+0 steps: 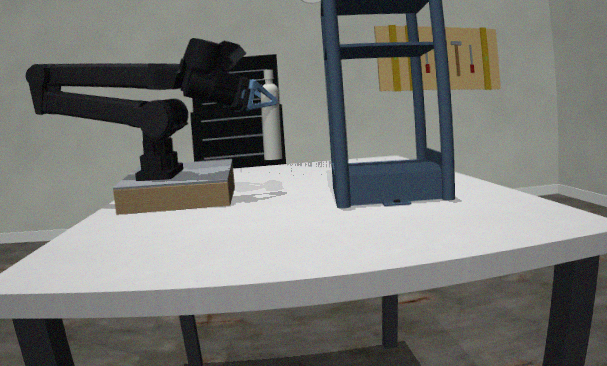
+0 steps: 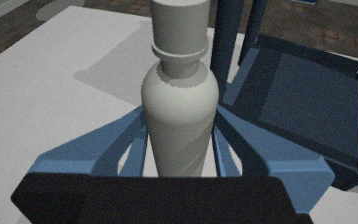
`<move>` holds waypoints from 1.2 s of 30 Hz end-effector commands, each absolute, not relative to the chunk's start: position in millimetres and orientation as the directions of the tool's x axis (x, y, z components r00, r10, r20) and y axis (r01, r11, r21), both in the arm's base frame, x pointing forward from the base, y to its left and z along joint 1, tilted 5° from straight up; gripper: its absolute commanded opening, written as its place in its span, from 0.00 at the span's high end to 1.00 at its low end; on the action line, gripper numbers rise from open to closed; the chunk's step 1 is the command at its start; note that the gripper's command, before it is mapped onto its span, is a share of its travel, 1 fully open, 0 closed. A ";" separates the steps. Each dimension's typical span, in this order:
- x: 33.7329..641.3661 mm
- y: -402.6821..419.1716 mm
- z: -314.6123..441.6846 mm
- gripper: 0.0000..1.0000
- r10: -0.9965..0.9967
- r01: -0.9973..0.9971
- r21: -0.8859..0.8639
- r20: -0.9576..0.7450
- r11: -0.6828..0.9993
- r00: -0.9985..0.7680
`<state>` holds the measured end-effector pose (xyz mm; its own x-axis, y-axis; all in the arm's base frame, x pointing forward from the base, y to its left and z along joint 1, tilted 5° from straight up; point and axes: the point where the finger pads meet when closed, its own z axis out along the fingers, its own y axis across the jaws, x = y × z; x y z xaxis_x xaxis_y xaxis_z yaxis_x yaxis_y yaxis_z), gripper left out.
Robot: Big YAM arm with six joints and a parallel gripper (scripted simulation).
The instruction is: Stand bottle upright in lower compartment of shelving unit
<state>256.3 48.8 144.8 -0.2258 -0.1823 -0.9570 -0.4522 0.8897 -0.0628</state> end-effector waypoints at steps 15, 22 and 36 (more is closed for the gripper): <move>261.3 42.9 191.1 0.74 -0.210 -0.441 -0.128 -0.967 0.888 -0.142; 261.9 42.8 191.6 0.74 -0.208 -0.440 -0.127 -0.968 0.889 -0.141; 266.6 32.9 188.2 0.74 -0.189 -0.391 -0.115 -0.970 0.913 -0.155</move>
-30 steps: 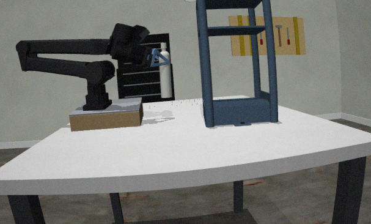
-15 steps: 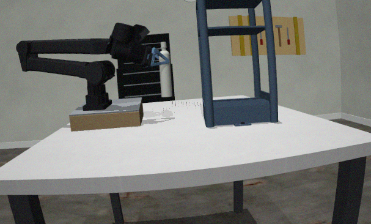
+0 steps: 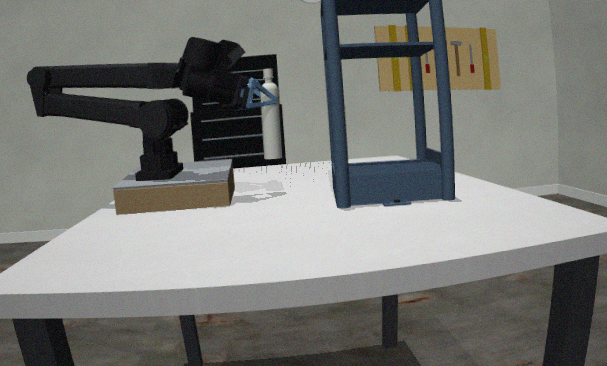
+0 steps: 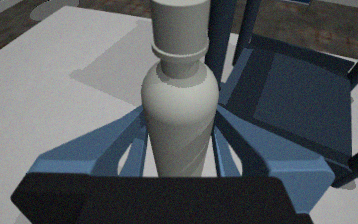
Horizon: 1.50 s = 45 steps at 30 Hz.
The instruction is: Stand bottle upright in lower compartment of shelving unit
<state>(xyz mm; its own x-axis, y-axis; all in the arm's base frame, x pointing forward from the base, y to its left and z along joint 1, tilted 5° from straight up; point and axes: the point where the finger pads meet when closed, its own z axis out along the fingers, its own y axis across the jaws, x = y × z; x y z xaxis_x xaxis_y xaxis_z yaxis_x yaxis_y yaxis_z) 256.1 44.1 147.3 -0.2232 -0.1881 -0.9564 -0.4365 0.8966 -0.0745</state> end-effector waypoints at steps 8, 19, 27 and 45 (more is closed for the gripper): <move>279.2 0.2 166.1 0.74 -0.128 -0.217 -0.082 -0.969 0.973 -0.209; 281.8 1.5 174.7 0.74 -0.131 -0.217 -0.087 -0.972 0.972 -0.194; 283.5 1.8 185.6 0.74 -0.141 -0.219 -0.101 -0.975 0.970 -0.173; 284.4 1.4 187.9 0.74 -0.143 -0.218 -0.104 -0.975 0.970 -0.172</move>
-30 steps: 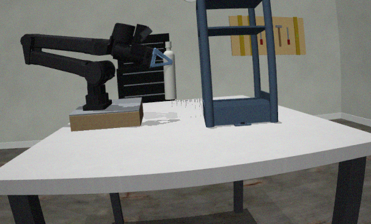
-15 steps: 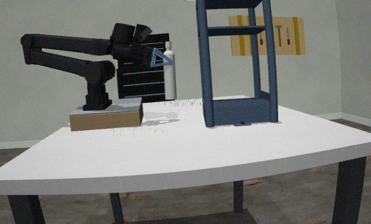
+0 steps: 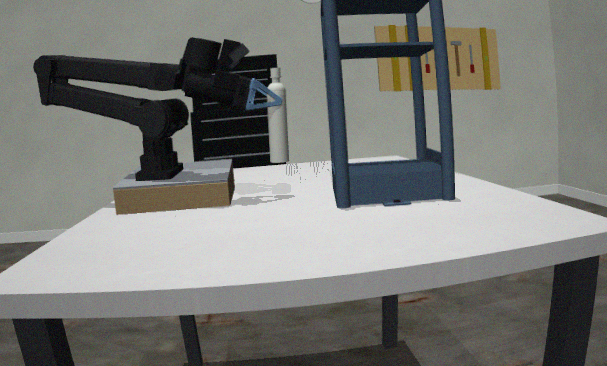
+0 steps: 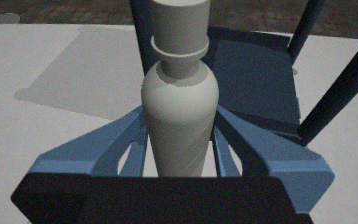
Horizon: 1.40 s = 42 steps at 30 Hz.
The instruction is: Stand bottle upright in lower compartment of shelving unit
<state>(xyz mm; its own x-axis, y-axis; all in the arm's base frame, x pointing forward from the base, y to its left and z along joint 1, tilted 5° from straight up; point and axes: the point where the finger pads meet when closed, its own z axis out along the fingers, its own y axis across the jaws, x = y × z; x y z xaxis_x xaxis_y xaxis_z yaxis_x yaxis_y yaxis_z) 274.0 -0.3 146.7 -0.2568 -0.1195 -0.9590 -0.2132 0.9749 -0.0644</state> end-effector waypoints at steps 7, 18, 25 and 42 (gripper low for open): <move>283.9 -14.6 187.3 0.74 -0.117 -0.131 -0.095 -0.977 0.987 -0.176; 284.1 -46.6 178.3 0.74 -0.065 0.039 -0.075 -0.977 0.996 -0.201; 283.9 -48.3 176.3 0.74 -0.063 0.047 -0.074 -0.977 0.996 -0.205; 283.7 -48.4 175.5 0.74 -0.069 0.045 -0.080 -0.976 0.996 -0.207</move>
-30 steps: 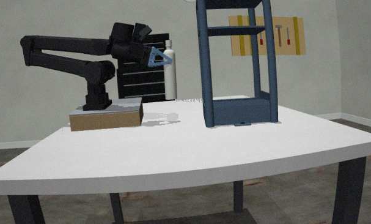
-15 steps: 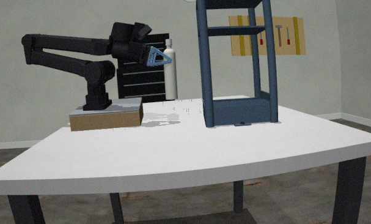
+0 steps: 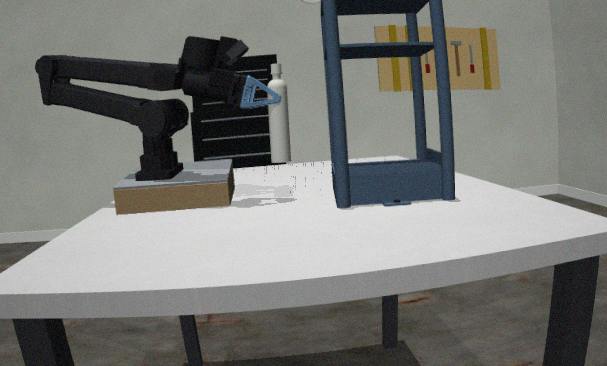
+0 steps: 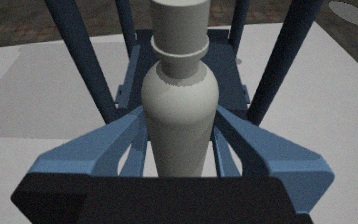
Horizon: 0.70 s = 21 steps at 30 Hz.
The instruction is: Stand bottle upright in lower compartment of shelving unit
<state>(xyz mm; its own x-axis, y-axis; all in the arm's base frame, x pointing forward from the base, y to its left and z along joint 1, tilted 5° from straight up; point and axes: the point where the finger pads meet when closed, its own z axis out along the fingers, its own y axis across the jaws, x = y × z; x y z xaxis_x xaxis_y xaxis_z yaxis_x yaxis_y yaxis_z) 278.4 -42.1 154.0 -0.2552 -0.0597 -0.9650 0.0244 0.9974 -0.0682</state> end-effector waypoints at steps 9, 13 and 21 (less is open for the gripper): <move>293.9 -46.8 186.1 0.74 -0.073 0.037 -0.081 -0.979 0.996 -0.190; 303.3 -46.7 191.3 0.74 -0.073 0.034 -0.081 -0.981 0.996 -0.180; 334.3 -47.9 194.6 0.74 -0.072 0.031 -0.079 -0.983 0.996 -0.171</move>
